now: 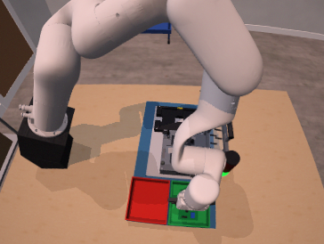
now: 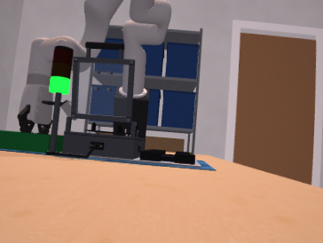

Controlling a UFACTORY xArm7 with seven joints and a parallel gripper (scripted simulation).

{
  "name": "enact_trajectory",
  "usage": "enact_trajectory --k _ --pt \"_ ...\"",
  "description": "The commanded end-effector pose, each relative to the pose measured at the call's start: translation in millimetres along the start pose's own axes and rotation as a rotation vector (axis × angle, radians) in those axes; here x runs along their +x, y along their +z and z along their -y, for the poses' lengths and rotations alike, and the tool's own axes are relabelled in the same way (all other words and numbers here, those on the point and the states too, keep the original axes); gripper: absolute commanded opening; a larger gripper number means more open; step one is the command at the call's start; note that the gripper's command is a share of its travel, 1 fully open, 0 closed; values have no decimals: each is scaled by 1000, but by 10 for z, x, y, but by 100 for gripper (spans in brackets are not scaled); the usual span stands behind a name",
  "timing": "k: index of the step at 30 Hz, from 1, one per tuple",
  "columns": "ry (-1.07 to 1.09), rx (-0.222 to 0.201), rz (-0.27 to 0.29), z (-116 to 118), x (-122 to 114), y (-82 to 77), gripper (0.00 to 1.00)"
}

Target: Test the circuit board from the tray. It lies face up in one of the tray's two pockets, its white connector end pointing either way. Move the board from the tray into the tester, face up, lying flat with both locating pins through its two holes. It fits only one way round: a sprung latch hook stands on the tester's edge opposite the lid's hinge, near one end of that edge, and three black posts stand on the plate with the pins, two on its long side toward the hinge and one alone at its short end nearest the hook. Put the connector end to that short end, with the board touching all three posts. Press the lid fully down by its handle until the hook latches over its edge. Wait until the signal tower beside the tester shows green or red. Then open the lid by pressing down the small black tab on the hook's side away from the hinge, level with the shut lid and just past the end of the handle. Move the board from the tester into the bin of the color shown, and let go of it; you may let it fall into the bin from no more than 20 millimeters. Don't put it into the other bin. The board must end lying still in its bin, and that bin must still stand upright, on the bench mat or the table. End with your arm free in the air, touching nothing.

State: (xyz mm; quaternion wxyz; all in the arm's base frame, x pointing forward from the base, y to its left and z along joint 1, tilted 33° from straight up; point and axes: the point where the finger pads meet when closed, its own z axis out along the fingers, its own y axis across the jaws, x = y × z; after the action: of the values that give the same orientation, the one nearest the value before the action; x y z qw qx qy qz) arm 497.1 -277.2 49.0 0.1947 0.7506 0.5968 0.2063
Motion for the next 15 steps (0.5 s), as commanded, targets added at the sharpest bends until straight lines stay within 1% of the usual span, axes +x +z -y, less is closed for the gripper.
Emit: enact_trajectory --k 1,15 --pt "1 -3 2 -11 -11 -9 79" --pt "1 -3 2 -11 -11 5 79"
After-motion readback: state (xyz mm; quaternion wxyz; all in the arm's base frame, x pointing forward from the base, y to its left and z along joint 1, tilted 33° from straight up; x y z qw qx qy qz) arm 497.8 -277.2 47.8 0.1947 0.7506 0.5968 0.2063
